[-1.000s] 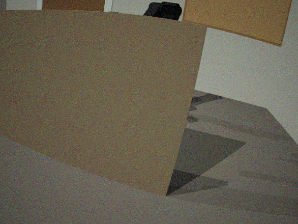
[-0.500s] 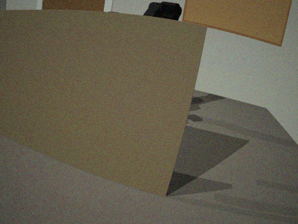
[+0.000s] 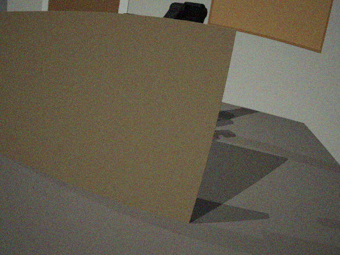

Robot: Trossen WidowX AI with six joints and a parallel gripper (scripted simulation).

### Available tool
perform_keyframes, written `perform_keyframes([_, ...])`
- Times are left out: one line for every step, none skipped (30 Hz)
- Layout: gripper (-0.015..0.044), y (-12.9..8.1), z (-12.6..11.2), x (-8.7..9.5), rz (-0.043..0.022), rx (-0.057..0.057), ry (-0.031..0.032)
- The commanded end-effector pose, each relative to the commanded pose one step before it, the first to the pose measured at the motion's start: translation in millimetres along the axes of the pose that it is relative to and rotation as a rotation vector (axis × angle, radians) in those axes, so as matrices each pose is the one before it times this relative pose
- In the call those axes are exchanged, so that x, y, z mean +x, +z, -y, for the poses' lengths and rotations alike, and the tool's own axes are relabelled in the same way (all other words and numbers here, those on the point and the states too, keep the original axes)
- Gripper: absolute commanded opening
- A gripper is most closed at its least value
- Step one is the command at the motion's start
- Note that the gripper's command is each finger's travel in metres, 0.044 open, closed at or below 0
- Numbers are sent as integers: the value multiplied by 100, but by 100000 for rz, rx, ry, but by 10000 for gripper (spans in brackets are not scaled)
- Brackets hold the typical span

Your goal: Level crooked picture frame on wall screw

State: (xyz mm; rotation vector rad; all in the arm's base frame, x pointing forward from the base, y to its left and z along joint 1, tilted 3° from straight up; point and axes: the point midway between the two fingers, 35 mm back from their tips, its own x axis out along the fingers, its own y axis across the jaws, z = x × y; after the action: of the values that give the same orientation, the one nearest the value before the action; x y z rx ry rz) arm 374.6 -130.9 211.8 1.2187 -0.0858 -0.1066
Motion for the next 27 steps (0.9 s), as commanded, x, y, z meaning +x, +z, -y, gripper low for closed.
perform_keyframes([0, 108, -283, 37, 417, -223, 1091])
perform_keyframes([0, 0, 0, 0, 0, 0, 0])
perform_keyframes([0, 0, 0, 0, 0, 0, 0])
perform_keyframes([0, 0, 0, 0, 0, 0, 0])
perform_keyframes([0, 1, 6, 0, 0, 0, 0])
perform_keyframes([0, 1, 11, 0, 0, -1, 0])
perform_keyframes([0, 2, 16, 0, 0, -1, 0])
perform_keyframes([0, 3, 21, 0, 0, -1, 0])
perform_keyframes([0, 3, 27, 1, 0, -1, 0])
perform_keyframes([0, 4, 31, 1, 0, -1, 0])
perform_keyframes([0, 4, 33, 1, 0, -2, 0])
perform_keyframes([0, 4, 33, 1, 0, -2, 0])
perform_keyframes([0, 4, 33, 0, 0, -2, 0])
perform_keyframes([0, 4, 33, 0, 0, -2, 0])
perform_keyframes([0, 4, 33, 0, 0, -2, 0])
perform_keyframes([0, 4, 33, 0, 0, -2, 0])
perform_keyframes([0, 4, 33, 0, 0, -2, 0])
perform_keyframes([0, 4, 33, 0, 0, -2, 0])
perform_keyframes([0, 4, 33, 0, 0, -2, 0])
perform_keyframes([0, 4, 33, 0, 0, -2, 0])
perform_keyframes([0, 4, 33, 0, 0, -2, 0])
perform_keyframes([0, 4, 33, 0, 0, -2, 0])
perform_keyframes([0, 4, 33, 0, 0, -2, 0])
perform_keyframes([0, 4, 33, 0, 0, -2, 0])
perform_keyframes([0, 4, 33, 0, 0, -2, 0])
perform_keyframes([0, 4, 33, 0, 0, -2, 0])
perform_keyframes([0, 4, 33, 0, 0, -2, 0])
